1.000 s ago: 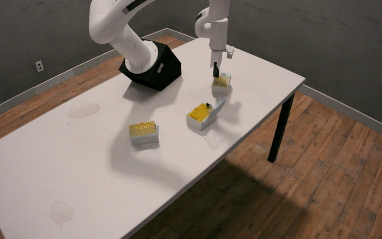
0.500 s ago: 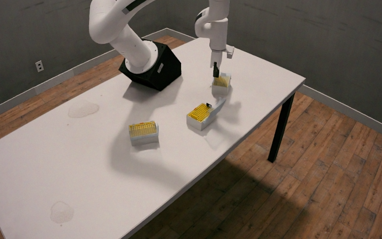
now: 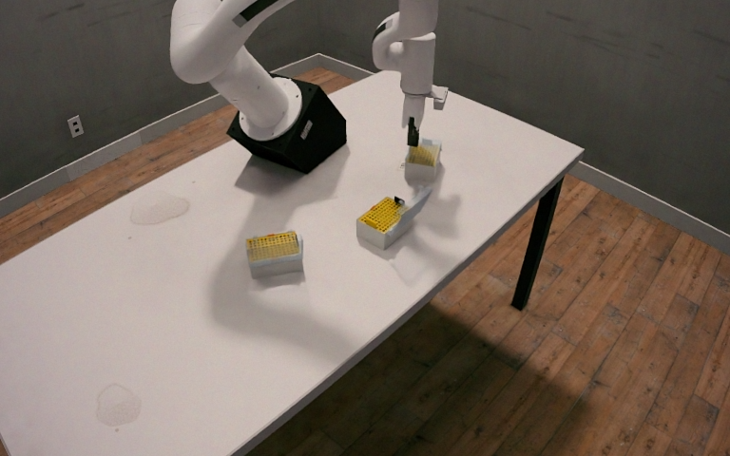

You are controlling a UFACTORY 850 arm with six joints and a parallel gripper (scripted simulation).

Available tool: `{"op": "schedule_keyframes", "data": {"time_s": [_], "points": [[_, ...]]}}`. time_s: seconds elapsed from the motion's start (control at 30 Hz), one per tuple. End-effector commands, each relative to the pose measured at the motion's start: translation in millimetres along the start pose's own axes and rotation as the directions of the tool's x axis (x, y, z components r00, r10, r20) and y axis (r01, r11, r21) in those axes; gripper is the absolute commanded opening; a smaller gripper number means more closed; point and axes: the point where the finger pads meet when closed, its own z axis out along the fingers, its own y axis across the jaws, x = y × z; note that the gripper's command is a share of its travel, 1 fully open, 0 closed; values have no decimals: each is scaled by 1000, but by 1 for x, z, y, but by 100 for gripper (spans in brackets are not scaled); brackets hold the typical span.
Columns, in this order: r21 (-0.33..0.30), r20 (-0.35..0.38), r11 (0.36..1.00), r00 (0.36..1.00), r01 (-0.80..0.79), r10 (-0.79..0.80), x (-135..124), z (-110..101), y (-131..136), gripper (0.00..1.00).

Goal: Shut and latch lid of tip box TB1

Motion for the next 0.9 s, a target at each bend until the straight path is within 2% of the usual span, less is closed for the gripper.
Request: {"op": "schedule_keyframes", "data": {"time_s": [0.0,0.87], "points": [[1,-1,1000,1000,0,0,1,-8,0,0],[1,-1,1000,1000,0,0,1,-45,0,0]]}}
